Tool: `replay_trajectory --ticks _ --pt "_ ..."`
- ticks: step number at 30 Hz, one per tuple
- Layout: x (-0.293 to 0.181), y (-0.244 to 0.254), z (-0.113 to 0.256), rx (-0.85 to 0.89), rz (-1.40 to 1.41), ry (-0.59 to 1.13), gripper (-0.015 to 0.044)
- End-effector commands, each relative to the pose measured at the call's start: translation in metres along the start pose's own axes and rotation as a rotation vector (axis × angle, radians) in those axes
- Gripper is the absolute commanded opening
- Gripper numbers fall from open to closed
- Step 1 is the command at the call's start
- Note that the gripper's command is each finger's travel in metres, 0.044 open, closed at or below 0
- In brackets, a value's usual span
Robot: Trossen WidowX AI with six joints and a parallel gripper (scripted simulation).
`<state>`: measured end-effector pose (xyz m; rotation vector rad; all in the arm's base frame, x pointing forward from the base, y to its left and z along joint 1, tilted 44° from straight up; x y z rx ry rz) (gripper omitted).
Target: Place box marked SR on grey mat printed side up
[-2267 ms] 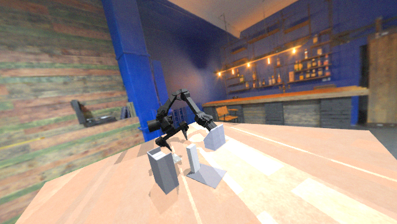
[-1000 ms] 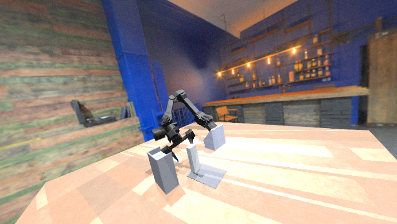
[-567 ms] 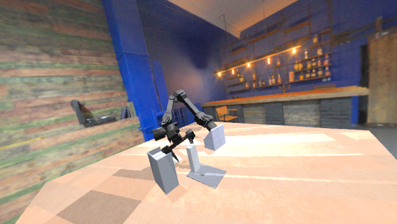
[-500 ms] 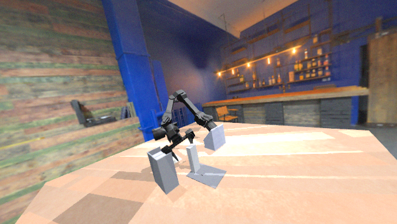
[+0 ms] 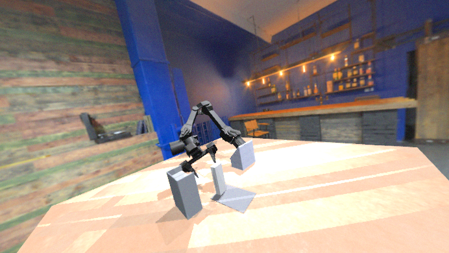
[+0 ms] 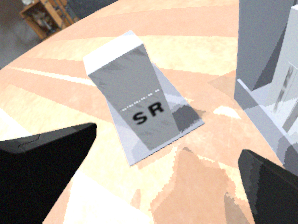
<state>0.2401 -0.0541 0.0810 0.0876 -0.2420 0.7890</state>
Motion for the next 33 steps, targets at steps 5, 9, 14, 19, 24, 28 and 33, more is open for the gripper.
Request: replay_trajectory --ticks 5,9,14,19,24,28,33 --pt "0.005 0.0 0.012 -0.001 -0.003 -0.001 0.044" --pt "0.007 0.0 0.018 0.0 -0.003 -0.002 0.044" --pt "0.009 0.0 0.026 0.0 -0.002 -0.002 0.044" --pt "0.012 0.001 0.03 0.0 -0.002 -0.002 0.044" --pt "0.018 0.004 0.035 0.0 -0.002 -0.002 0.044" --pt "0.023 0.007 0.039 0.0 -0.002 -0.002 0.044" --pt "0.029 0.01 0.043 0.001 -0.002 -0.003 0.044"
Point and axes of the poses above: the point midway between the two fingers, 35 mm back from their tips, its own z axis back along the fingers, its own y axis across the jaws, x = y × z, the point moved 6 cm from there along z, back along the fingers, and after that the axes turned 6 degrees about -z, right-handed, at the moved point
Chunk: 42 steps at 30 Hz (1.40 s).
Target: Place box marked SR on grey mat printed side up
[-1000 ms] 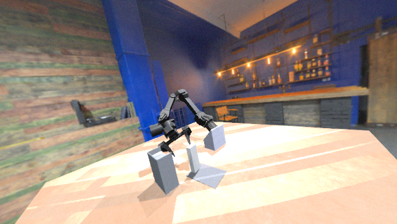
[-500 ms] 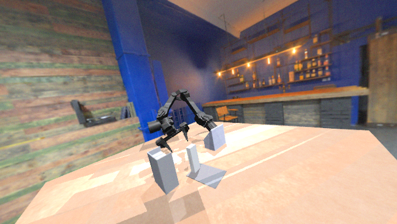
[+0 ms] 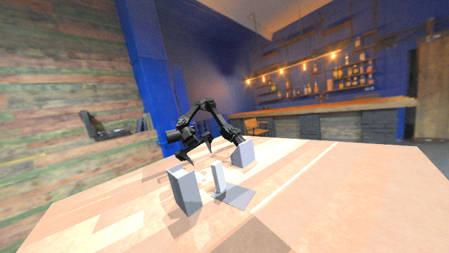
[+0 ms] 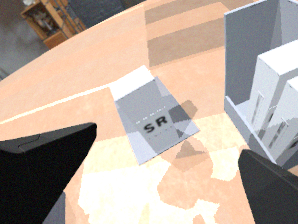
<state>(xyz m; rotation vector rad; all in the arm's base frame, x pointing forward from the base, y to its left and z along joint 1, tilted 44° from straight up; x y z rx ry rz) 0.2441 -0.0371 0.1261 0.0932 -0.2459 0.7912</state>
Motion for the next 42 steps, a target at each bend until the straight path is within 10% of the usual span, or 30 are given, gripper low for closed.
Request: replay_trajectory --ticks 1,19,36,42 --pt "0.004 0.002 0.004 -0.003 -0.004 0.003 0.044" --pt "0.02 0.013 0.017 0.001 0.0 -0.001 0.044" --pt "0.029 0.019 0.003 -0.01 -0.382 0.148 0.0" --pt "0.033 0.021 -0.003 -0.036 -0.526 0.203 0.0"
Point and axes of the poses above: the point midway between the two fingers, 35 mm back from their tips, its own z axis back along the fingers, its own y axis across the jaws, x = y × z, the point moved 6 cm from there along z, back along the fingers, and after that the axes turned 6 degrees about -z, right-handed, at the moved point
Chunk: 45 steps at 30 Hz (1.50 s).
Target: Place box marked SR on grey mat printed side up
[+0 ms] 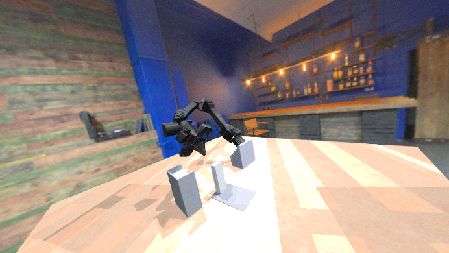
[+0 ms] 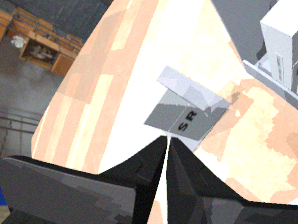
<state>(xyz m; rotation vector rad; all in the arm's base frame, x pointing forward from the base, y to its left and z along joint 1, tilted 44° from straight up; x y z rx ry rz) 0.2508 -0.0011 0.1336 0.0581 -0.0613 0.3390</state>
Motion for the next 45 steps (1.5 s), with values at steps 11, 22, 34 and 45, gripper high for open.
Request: replay_trajectory --ticks 11,22,34,45 --pt "0.007 0.01 -0.01 -0.09 -0.331 0.103 0.0" --pt "0.012 0.019 -0.018 -0.193 -0.582 0.149 0.0" --pt "0.017 0.029 -0.025 -0.329 -0.846 0.156 0.0" --pt "0.022 0.039 -0.032 -0.464 -1.078 0.116 0.0"
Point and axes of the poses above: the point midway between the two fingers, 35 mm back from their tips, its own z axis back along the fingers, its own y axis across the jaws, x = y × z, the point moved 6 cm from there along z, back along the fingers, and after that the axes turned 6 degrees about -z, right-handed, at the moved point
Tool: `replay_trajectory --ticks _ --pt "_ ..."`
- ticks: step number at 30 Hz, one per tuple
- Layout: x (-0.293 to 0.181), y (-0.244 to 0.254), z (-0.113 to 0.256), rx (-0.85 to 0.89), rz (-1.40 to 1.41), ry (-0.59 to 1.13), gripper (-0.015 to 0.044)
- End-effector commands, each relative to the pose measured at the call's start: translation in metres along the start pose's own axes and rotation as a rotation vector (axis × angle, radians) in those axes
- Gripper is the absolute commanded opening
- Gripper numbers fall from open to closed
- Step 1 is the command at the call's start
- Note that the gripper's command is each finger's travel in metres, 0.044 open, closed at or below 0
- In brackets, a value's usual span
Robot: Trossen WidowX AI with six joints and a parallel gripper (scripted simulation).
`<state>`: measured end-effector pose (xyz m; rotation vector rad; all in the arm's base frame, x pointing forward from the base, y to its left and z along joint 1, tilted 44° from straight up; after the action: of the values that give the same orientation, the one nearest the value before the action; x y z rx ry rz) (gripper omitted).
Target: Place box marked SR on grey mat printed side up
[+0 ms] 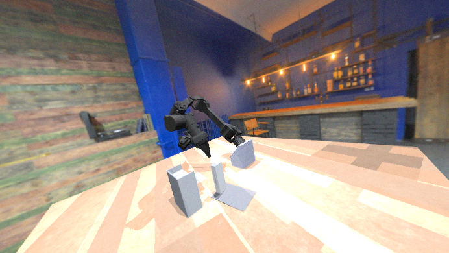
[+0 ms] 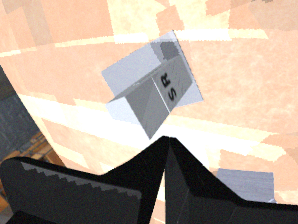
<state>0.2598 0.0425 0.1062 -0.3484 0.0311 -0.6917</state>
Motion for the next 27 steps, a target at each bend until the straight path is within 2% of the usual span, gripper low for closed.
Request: replay_trajectory --ticks 1,27 --pt "-0.002 0.004 -0.001 -0.034 -0.087 -0.022 0.0" --pt "-0.019 0.031 -0.004 -0.148 -0.659 -0.264 0.0"
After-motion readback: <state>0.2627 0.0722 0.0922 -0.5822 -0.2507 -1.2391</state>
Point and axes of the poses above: the point midway between the two fingers, 35 mm back from their tips, its own z axis back along the fingers, its own y axis across the jaws, x = y × z, the point moved 6 cm from there along z, back along the fingers, and after that the axes turned 6 degrees about -z, right-handed, at the moved point
